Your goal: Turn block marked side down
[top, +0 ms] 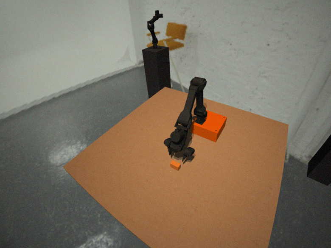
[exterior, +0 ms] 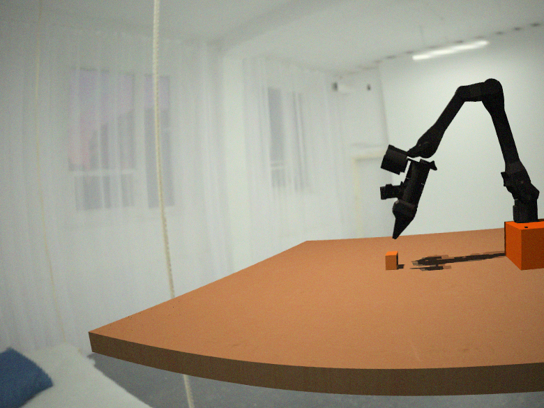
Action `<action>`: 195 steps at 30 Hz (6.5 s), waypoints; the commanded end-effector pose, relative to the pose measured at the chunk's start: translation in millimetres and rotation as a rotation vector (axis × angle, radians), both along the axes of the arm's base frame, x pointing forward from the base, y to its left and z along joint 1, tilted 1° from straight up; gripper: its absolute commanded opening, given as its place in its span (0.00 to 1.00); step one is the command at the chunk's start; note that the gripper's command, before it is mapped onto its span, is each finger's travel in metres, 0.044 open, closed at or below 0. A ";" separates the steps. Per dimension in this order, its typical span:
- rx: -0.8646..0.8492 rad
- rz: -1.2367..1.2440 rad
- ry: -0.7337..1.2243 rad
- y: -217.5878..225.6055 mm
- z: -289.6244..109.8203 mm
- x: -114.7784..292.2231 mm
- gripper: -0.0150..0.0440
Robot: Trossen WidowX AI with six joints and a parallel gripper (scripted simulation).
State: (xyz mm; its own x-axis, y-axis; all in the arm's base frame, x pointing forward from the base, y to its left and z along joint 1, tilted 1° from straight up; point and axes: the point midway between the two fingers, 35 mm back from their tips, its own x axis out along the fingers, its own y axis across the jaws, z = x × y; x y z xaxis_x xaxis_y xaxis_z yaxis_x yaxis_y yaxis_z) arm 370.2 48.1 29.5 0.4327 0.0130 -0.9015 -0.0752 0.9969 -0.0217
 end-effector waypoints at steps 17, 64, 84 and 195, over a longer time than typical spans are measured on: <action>-0.021 -0.013 0.415 2.3 25.7 25.3 1.00; -0.021 -0.013 0.415 1.3 -57.1 27.6 0.82; -0.021 -0.013 0.415 1.3 -57.1 27.6 0.53; 0.061 0.007 -0.730 0.4 -73.9 17.7 0.25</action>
